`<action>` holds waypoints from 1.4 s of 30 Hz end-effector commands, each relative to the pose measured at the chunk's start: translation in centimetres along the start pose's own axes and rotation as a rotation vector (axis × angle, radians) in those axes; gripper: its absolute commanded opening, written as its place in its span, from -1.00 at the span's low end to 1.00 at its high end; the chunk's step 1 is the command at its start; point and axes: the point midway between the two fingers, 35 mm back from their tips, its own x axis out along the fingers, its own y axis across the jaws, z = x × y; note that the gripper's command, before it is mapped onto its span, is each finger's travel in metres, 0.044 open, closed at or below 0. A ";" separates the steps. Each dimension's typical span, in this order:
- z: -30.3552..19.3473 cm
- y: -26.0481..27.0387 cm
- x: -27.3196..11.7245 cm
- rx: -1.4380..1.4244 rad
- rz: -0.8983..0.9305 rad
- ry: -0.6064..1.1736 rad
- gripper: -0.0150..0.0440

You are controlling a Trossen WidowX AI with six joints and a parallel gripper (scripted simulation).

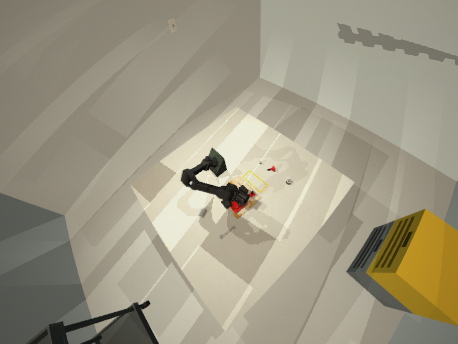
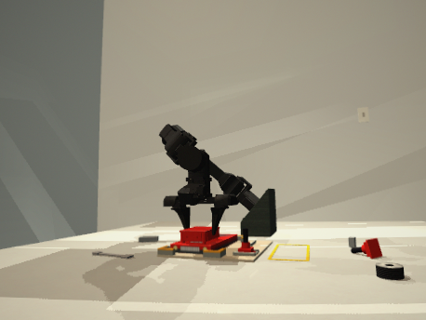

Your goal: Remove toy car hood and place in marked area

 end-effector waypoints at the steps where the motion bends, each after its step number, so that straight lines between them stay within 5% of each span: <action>1: 0.1 0.0 -0.4 0.005 0.003 -0.002 -0.49; 29: 0.1 0.0 -2.2 0.005 0.004 -0.002 -0.49; 42: 0.1 0.0 -6.6 0.004 0.005 -0.001 -0.49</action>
